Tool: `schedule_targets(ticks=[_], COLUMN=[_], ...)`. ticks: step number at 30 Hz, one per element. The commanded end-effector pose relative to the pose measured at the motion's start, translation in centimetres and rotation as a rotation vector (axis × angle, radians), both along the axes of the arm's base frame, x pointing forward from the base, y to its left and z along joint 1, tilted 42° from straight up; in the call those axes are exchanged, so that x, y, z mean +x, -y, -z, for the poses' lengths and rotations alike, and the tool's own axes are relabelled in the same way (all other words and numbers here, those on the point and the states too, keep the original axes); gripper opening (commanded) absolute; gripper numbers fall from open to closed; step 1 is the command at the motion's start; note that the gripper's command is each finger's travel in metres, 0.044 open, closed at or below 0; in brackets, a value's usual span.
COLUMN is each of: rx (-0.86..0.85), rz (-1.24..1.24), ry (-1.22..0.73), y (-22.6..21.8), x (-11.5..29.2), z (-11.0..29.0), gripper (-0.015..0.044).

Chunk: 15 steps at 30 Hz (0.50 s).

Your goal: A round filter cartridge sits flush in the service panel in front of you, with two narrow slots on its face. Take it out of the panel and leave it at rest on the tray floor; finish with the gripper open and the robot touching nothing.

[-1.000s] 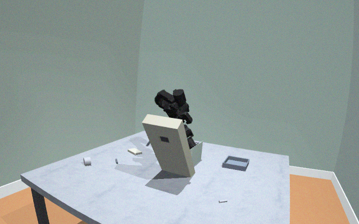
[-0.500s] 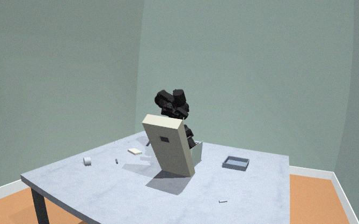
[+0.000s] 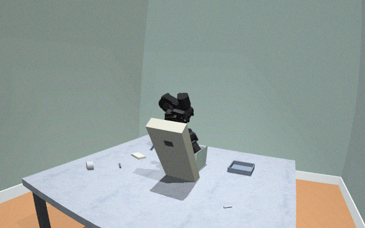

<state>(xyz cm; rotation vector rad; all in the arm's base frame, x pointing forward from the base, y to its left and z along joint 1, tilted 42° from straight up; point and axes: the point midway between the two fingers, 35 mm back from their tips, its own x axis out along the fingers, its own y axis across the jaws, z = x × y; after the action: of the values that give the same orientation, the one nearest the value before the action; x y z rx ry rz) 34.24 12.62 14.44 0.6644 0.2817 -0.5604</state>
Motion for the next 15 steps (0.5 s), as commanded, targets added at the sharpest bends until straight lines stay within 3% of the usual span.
schedule_targets(ticks=[1, 13, 15], rx=[0.125, 0.461, 0.445], rz=[0.06, 0.234, 0.226], ry=[0.049, 0.212, 0.205], y=[0.19, 0.19, 0.19], x=[0.46, 0.47, 0.48], z=[0.34, 0.34, 0.35], gripper=[0.0, 0.0, 0.0])
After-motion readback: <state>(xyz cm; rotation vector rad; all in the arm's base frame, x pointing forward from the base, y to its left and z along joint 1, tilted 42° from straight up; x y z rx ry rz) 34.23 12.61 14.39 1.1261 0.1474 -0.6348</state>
